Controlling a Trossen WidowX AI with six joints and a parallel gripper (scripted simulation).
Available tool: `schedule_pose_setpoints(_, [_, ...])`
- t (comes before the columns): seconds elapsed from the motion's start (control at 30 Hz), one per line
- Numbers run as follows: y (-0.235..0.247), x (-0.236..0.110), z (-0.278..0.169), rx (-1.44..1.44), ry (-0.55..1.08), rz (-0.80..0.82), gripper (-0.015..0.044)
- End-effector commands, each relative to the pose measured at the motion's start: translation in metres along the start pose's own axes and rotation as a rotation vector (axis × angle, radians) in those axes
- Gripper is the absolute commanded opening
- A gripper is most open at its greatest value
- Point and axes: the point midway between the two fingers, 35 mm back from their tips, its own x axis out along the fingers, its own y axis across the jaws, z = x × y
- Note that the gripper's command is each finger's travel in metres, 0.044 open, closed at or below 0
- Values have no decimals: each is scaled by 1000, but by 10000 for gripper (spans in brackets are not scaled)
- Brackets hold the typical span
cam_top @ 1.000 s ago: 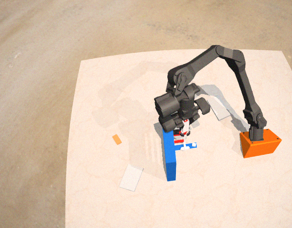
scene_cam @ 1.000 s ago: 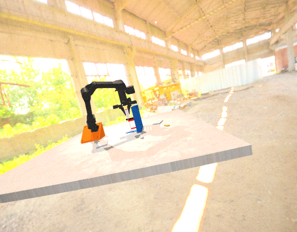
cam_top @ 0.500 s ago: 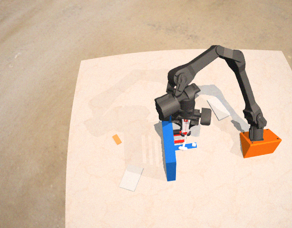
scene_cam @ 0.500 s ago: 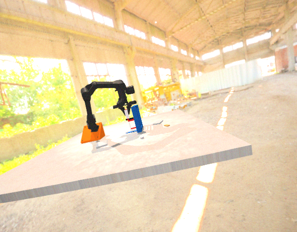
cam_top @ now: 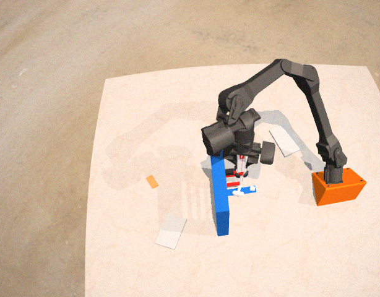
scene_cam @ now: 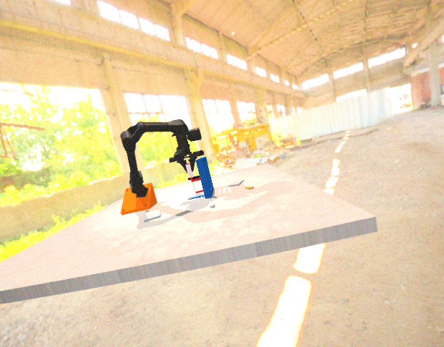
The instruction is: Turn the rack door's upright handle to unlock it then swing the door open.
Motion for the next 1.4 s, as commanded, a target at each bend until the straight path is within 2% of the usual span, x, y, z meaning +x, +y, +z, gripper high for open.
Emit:
schedule_pose_setpoints(0.0, [2,1,-1,31,4,3,24])
schedule_pose_setpoints(0.87, [2,1,-1,31,4,3,24])
schedule_pose_setpoints(1.2, [2,1,-1,31,4,3,287])
schedule_pose_setpoints(1.37, [2,1,-1,-93,4,4,296])
